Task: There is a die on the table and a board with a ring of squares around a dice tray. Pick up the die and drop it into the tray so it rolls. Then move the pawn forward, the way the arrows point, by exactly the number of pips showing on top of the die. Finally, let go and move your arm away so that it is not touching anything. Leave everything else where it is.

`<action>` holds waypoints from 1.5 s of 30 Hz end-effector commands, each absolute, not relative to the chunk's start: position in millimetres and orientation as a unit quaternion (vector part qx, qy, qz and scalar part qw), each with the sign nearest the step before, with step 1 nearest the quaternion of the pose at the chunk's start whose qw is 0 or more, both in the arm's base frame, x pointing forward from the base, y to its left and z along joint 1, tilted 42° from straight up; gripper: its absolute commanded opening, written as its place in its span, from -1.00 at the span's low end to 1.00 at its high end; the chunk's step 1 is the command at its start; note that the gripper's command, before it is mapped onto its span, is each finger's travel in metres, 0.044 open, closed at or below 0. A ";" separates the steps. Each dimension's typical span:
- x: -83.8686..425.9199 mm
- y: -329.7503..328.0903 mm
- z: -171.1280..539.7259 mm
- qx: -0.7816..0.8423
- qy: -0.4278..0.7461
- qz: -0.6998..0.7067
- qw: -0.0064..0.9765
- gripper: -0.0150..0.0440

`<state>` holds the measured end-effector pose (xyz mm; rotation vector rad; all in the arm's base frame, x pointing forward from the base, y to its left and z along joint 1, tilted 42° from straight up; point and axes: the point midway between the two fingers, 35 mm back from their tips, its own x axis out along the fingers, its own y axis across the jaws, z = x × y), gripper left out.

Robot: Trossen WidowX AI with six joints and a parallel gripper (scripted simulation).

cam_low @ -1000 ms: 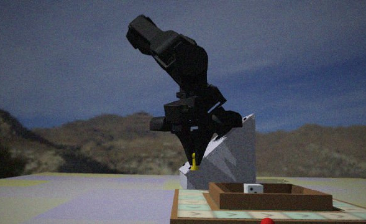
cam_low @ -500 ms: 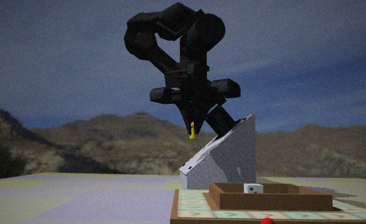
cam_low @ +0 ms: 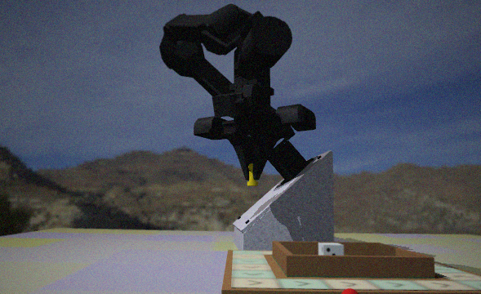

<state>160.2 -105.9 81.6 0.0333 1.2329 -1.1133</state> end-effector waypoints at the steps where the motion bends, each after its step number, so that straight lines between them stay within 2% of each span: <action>1: 164.8 -117.4 70.8 0.011 0.551 -0.496 0.671 -0.49; 22: 171.4 -169.3 23.6 0.006 0.548 -0.500 0.671 -0.49; 39: 168.9 -182.3 9.3 0.005 0.548 -0.500 0.671 -0.49; 45: 171.1 -180.5 13.4 0.006 0.543 -0.503 0.673 0.04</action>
